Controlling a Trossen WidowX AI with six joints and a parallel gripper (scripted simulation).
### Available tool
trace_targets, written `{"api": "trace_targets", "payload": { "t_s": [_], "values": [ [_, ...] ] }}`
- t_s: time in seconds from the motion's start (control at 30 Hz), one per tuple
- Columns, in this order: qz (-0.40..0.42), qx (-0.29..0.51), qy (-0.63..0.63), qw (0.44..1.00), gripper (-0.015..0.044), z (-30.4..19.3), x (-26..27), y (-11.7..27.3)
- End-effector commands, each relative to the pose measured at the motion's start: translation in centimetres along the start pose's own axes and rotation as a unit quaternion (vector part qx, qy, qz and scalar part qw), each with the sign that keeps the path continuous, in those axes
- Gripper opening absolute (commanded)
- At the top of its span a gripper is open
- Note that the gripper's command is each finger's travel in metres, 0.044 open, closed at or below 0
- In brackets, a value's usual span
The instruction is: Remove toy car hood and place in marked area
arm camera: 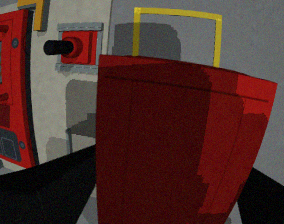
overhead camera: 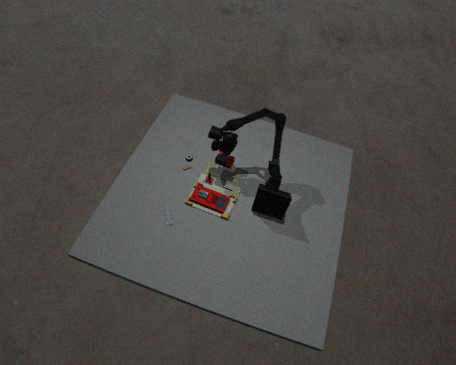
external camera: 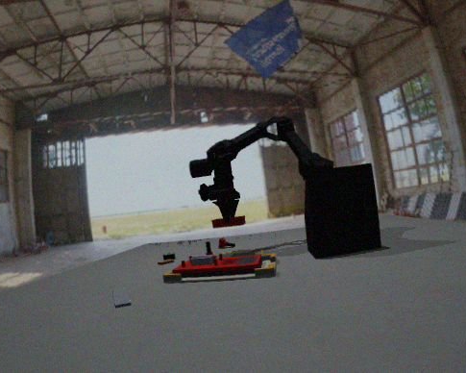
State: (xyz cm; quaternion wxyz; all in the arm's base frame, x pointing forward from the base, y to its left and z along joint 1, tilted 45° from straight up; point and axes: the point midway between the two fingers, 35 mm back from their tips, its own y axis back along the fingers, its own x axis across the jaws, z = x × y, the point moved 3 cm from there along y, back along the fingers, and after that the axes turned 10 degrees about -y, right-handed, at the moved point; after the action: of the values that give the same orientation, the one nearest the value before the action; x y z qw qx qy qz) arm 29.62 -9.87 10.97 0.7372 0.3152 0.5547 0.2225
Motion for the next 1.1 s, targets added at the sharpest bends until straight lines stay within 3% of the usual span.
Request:
{"api": "trace_targets", "payload": {
  "t_s": [0.0,1.07],
  "values": [
    [-0.002,-0.002,0.002,1.000,0.0000,0.1,-0.1,-0.2],
    [-0.001,-0.002,0.002,1.000,0.0000,0.2,0.0,-2.3]
  ]
}}
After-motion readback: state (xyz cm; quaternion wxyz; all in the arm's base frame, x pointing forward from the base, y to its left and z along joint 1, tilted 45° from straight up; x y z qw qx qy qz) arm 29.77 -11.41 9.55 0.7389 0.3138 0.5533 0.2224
